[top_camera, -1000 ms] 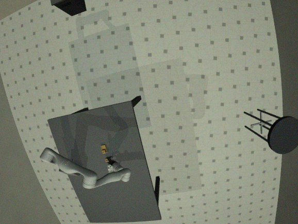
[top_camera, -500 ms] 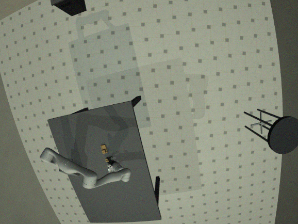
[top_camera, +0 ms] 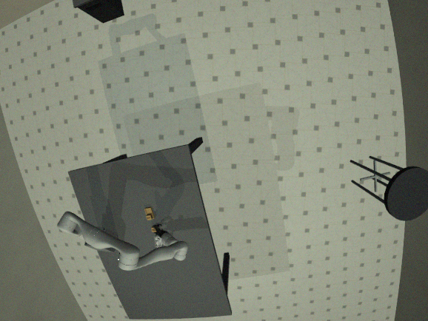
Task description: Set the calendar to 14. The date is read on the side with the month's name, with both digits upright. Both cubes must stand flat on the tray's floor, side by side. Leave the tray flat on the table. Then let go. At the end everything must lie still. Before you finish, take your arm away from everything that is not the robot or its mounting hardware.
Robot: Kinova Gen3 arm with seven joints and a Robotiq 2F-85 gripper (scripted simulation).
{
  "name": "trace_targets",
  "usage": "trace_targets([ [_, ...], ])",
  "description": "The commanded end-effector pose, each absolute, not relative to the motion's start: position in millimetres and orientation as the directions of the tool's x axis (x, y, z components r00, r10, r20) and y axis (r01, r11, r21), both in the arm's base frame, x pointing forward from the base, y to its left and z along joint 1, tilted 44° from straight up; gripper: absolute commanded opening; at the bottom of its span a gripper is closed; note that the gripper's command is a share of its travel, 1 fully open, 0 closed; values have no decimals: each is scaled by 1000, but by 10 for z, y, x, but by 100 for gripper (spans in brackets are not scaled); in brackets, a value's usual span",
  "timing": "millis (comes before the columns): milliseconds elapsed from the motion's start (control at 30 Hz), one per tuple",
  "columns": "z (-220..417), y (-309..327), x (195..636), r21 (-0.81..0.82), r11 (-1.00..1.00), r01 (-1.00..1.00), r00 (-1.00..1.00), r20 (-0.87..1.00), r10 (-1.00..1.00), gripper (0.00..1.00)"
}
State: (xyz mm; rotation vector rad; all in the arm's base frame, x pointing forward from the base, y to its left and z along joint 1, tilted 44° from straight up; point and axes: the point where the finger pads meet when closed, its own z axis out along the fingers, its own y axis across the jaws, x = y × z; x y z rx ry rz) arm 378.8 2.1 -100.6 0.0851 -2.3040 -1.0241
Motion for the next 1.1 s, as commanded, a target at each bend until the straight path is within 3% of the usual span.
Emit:
trace_targets([
  [0,-1002,13,3792,692,699,180,-813,504,-290,40],
  [233,-1002,13,3792,692,699,180,-813,504,-290,48],
  [267,-1002,13,3792,692,699,180,-813,504,-290,69],
  [1067,-986,-3,3788,692,699,180,-813,504,-290,69],
])
